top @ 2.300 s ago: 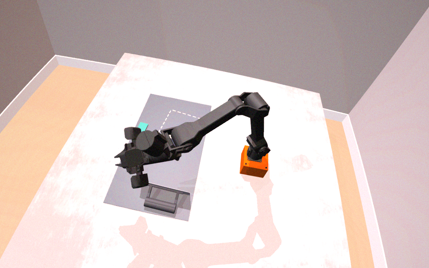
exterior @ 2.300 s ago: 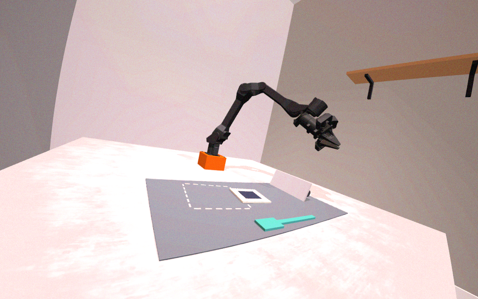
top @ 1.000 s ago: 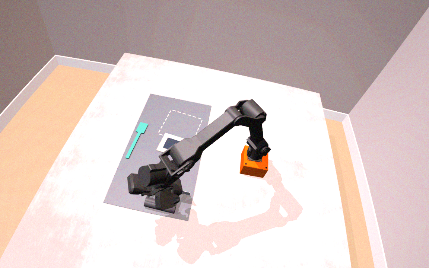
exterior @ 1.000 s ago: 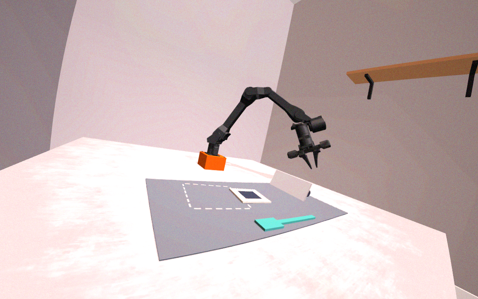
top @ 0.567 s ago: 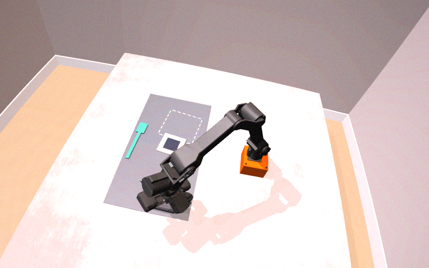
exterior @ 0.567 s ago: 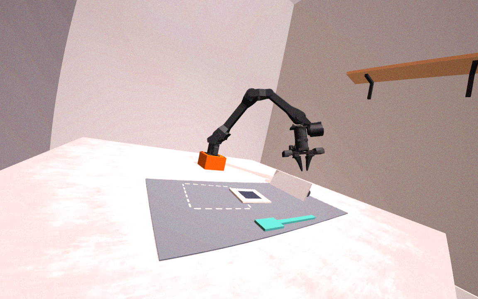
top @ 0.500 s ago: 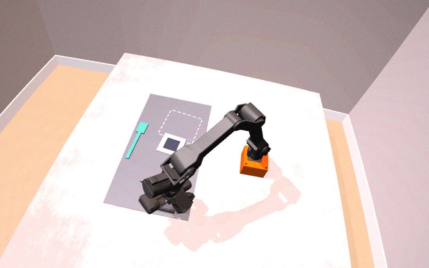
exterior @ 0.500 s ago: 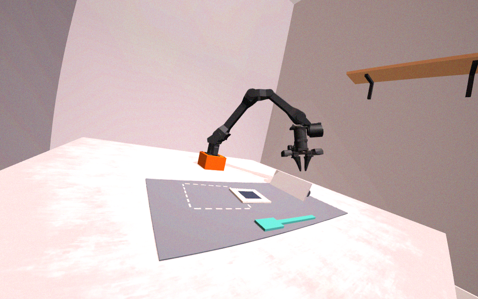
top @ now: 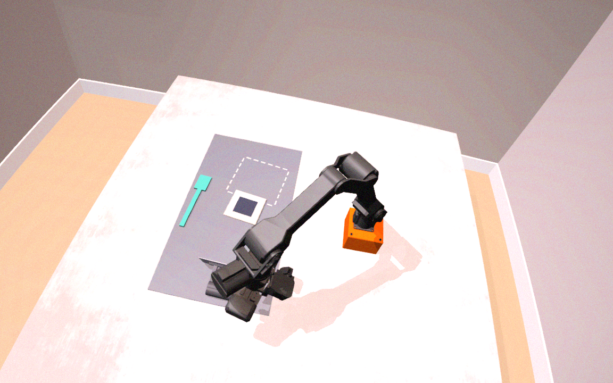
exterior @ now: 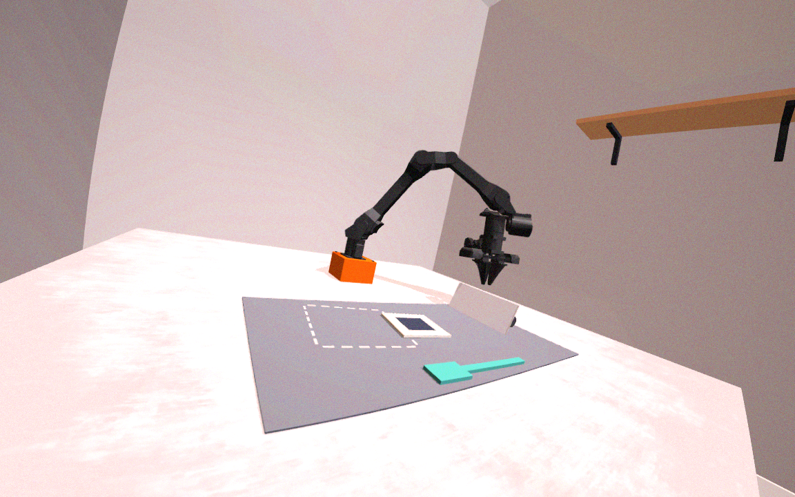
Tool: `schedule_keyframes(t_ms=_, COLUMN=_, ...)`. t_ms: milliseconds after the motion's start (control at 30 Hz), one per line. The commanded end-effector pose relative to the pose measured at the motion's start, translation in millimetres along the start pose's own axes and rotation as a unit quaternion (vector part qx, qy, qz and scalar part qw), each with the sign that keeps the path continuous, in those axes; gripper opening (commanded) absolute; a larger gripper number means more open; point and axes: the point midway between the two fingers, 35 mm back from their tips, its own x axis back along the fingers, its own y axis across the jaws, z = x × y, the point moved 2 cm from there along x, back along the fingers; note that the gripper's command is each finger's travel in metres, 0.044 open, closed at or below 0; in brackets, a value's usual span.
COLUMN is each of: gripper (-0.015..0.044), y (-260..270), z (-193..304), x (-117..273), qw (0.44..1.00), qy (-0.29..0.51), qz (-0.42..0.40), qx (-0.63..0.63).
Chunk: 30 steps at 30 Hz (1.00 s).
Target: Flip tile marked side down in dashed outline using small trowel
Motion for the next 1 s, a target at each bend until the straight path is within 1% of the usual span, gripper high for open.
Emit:
schedule_keyframes(t_ms=0, gripper=0.01, y=1, z=-12, x=0, qw=0.998, qy=-0.025, qz=-0.011, qx=0.056)
schedule_keyframes(t_ms=133, gripper=0.01, y=3, z=-19, x=0, qw=0.995, qy=-0.041, qz=-0.02, qx=0.092)
schedule_keyframes(t_ms=967, gripper=0.01, y=33, z=-12, x=-14, qw=0.995, qy=-0.042, qz=-0.022, qx=0.09)
